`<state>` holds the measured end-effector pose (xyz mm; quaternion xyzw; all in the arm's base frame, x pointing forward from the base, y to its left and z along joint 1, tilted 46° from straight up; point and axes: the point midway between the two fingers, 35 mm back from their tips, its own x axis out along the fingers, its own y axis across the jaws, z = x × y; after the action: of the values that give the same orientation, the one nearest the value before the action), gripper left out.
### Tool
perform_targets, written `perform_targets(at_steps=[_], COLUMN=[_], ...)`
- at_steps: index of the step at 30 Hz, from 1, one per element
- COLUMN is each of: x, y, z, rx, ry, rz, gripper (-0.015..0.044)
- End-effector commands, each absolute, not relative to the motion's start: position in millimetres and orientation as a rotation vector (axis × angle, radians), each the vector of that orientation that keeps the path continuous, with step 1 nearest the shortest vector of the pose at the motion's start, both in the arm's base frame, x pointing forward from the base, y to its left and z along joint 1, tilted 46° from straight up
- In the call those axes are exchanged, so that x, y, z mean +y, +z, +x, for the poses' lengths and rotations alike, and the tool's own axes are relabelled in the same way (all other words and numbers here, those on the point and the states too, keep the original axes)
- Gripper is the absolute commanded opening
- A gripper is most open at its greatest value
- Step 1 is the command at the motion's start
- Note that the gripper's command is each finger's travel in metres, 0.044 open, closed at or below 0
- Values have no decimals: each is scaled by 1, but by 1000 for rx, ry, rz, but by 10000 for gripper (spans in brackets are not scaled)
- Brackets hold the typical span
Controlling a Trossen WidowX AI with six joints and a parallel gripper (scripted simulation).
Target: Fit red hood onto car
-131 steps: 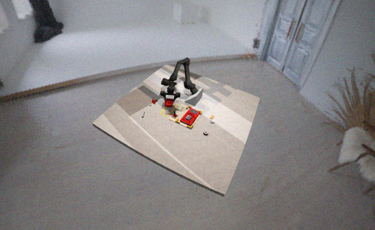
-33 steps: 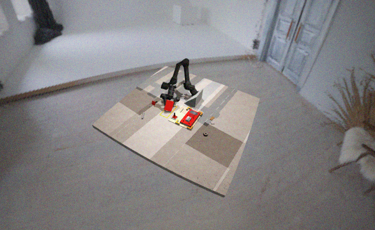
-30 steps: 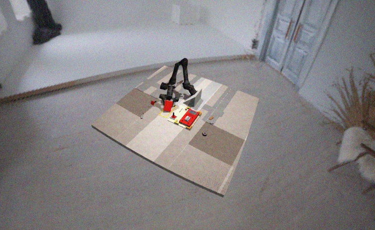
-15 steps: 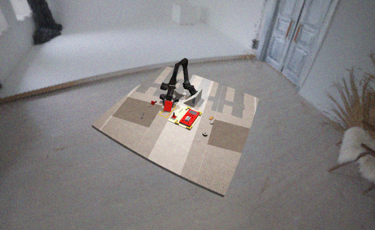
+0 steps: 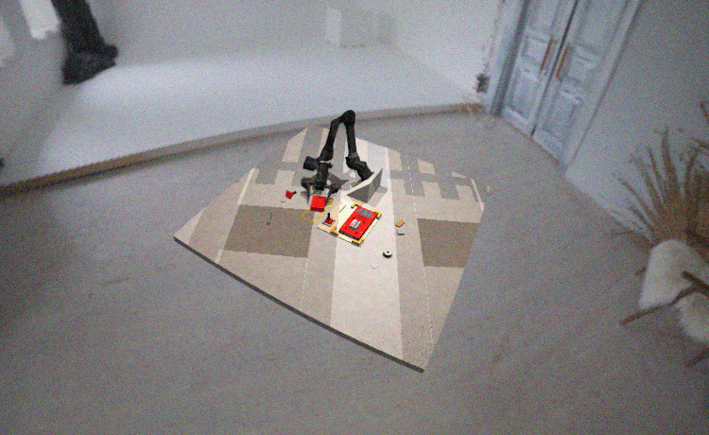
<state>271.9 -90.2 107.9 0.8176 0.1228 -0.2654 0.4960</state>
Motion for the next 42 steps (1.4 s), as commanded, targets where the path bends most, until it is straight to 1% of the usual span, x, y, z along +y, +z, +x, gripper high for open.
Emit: perform_targets(at_steps=[1,6,15,19,20,31,37,39,42], x=[-90,-84,-55,-54,-68,-68,-68,-69,-70], y=[115,147,193,194,174,174,174,171,161], z=[269,248,189,188,212,212,212,213,217], rx=[292,279,254,253,276,276,276,306,447], ry=[-647,-666,-703,-704,-714,-714,-714,-734,-805], rz=[1993,2036,2118,2120,2087,2087,2087,2028,1757], gripper=[440,440,440,440,440,440,282,335,414])
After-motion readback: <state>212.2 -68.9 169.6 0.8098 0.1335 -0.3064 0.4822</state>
